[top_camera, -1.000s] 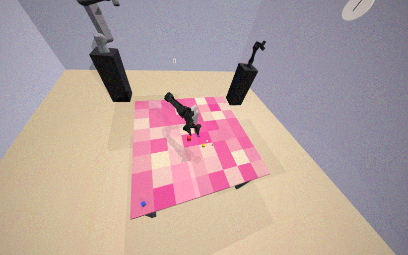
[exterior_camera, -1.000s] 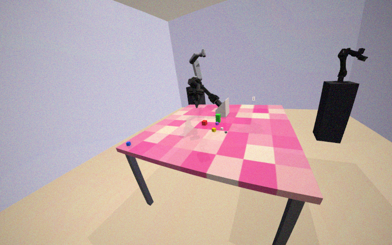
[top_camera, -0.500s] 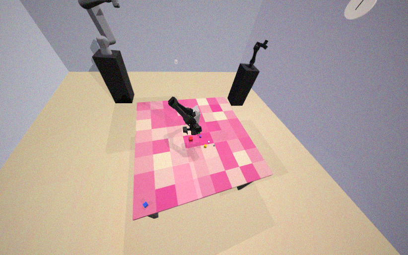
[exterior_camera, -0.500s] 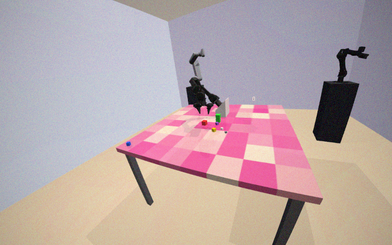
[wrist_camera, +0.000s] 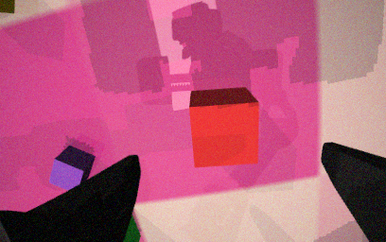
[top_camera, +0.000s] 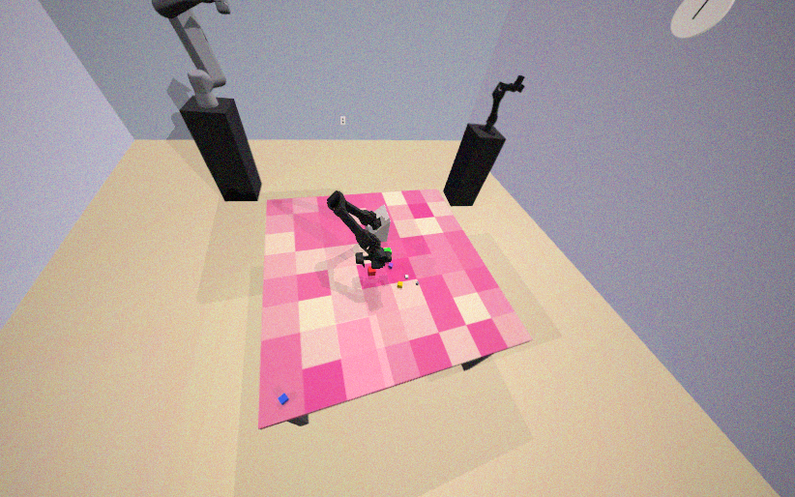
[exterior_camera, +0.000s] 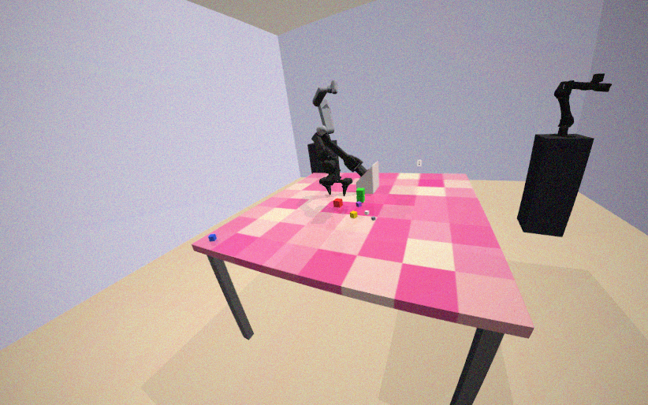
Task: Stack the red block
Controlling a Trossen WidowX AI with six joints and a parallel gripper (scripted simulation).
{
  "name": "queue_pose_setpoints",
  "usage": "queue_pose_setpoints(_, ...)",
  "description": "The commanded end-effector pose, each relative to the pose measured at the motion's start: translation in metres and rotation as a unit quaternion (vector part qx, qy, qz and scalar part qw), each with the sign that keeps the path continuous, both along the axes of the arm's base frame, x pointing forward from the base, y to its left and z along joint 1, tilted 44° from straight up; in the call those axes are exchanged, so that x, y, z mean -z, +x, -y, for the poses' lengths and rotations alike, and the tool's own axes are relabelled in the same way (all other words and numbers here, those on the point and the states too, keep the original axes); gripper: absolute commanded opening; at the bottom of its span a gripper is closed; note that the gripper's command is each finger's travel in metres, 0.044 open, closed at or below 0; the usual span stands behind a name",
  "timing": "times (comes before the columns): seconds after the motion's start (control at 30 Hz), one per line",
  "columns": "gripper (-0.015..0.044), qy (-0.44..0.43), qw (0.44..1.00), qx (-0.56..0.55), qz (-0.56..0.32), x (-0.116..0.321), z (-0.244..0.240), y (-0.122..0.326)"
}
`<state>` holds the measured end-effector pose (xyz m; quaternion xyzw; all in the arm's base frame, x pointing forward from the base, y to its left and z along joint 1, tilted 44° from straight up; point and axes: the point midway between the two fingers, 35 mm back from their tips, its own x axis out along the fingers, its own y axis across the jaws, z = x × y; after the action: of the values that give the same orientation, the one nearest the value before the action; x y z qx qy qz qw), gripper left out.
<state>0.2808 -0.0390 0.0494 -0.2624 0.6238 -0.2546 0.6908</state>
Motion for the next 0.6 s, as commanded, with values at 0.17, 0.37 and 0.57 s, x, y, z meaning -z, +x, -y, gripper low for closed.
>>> queue_pose_setpoints(0.17,0.044,-0.005,1.0,-0.003,-0.004,0.01,0.01,0.0)
queue_pose_setpoints(0.37,0.044,-0.004,1.0,-0.003,-0.004,0.017,0.016,0.001)
queue_pose_setpoints(0.57,0.044,-0.004,1.0,-0.003,-0.004,0.024,0.022,0.002)
